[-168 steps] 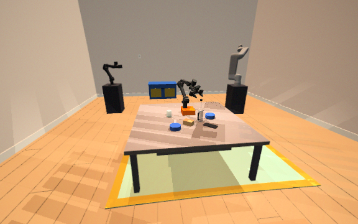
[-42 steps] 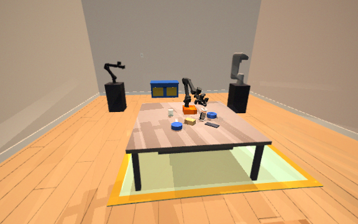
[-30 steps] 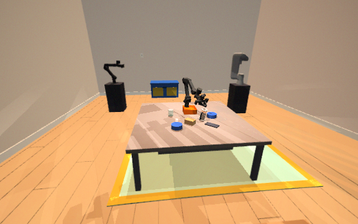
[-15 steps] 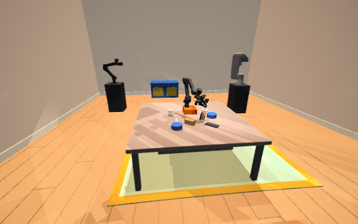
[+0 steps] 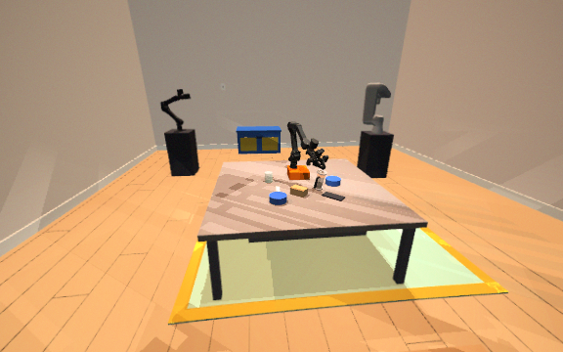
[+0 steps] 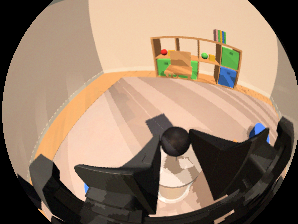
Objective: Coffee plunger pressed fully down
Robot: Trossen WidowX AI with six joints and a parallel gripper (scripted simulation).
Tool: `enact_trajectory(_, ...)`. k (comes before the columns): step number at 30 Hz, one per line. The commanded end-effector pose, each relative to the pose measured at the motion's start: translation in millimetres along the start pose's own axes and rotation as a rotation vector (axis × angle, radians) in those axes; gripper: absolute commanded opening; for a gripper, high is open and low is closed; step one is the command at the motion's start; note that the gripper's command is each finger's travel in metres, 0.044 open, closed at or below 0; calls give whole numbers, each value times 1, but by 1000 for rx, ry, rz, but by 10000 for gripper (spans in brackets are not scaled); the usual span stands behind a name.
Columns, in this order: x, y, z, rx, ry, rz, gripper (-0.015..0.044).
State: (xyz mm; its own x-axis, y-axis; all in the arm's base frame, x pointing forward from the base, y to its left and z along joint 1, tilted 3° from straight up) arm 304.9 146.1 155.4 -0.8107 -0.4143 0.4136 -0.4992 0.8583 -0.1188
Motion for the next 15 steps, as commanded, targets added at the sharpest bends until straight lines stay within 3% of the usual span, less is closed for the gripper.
enact_trajectory(1, -3, 1, 6, -7, 26, -3, 119)
enact_trajectory(15, -5, 1, 5, -7, 26, -3, 119)
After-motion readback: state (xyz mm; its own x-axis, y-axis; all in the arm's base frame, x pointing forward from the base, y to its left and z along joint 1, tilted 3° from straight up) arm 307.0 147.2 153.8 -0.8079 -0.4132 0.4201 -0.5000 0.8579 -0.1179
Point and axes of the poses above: the point midway between the two fingers, 35 mm back from their tips, its own x axis back along the fingers, its own y axis across the jaws, z = x × y, the point moved 2 cm from there along x, back along the fingers, and after that the axes turned 9 degrees about x, right-handed, at the moved point
